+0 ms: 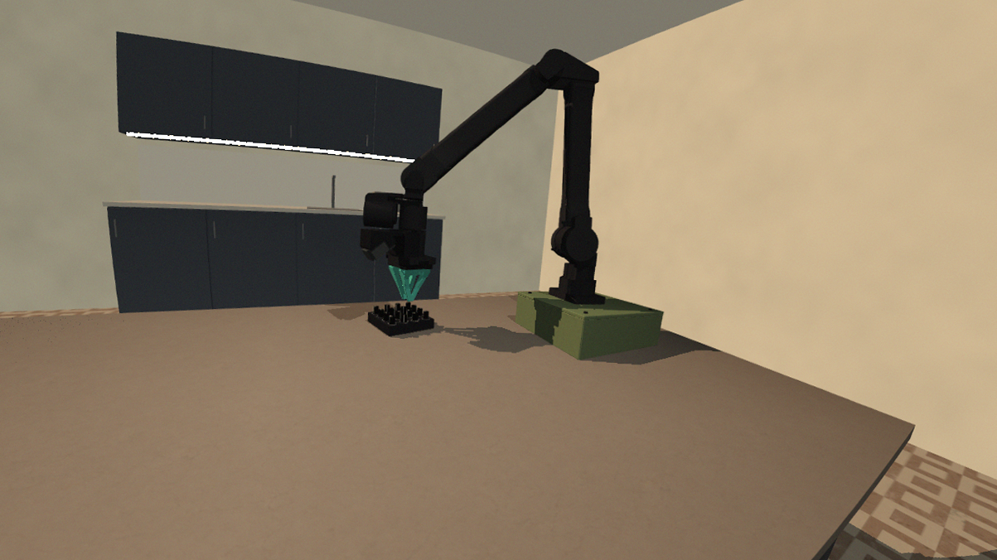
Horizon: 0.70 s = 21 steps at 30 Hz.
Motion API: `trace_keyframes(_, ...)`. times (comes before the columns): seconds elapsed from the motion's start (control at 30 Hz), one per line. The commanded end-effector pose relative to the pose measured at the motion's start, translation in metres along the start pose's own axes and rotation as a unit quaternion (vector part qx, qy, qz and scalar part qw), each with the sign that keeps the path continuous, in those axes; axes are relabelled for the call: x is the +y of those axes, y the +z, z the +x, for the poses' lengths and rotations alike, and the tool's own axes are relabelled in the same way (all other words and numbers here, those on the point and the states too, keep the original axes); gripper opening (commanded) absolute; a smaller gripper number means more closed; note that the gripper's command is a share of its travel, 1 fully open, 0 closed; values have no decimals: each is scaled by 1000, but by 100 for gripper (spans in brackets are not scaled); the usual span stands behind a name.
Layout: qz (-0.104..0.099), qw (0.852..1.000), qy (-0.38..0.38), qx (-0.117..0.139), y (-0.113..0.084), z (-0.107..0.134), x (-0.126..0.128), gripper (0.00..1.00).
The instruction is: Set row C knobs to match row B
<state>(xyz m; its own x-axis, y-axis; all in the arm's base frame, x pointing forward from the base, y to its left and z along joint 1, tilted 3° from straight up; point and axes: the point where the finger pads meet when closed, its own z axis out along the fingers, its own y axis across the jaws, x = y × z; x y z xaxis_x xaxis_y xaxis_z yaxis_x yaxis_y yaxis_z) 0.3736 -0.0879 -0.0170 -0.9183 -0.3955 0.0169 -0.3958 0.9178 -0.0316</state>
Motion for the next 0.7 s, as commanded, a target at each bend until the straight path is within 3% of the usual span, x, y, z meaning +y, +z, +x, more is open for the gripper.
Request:
trace_keyframes(0.0, 11, 1000, -3, -19, -27, -21, -8, 19)
trace_keyframes(0.13, 2, 1000, -3, -5, -19, -13, -2, 19)
trace_keyframes(0.17, -8, 1000, -3, 9, -10, -2, 6, 19)
trace_keyframes(0.27, 0, 1000, -2, -3, -21, -8, 1, 19)
trace_keyframes(0.67, 0, 1000, -2, -3, -21, -8, 1, 19)
